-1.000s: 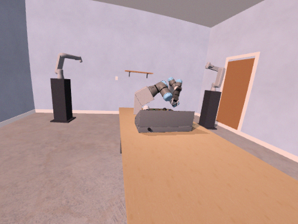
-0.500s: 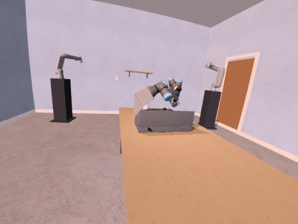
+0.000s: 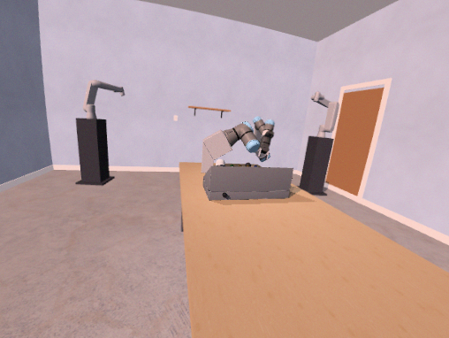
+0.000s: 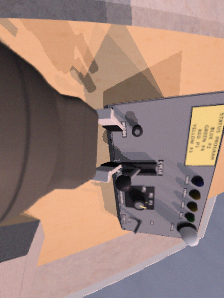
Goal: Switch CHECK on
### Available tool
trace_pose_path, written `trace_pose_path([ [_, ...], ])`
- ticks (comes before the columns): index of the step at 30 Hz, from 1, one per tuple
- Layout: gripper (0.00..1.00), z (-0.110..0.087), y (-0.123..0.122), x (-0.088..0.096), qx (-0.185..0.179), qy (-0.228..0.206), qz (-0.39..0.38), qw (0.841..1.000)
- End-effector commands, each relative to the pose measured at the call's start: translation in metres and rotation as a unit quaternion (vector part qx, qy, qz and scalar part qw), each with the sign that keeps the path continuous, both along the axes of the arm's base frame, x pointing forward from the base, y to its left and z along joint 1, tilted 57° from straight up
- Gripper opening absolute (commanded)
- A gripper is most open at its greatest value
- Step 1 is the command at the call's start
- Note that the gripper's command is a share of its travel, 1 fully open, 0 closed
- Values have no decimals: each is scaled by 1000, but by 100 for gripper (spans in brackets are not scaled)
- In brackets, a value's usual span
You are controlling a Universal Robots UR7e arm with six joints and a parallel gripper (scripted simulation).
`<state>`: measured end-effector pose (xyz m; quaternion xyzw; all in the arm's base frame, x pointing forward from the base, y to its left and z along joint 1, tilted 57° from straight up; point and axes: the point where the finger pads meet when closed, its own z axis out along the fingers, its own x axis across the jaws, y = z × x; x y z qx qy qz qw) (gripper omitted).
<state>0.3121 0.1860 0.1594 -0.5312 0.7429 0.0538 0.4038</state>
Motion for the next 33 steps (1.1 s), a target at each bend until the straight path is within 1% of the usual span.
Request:
trace_pose_path([
  [1, 100, 0, 0, 0, 0, 0, 0, 1000],
  [15, 100, -1, -2, 1, -1, 1, 0, 1000],
  [18, 100, -3, -6, 3, -3, 2, -1, 1000],
  [24, 100, -11, -21, 10, -10, 9, -3, 1000],
  [30, 100, -25, -48, 19, -20, 21, -5, 1000],
  [32, 100, -25, -48, 19, -20, 21, -5, 1000],
  [33, 100, -28, -53, 21, -21, 24, -5, 999],
])
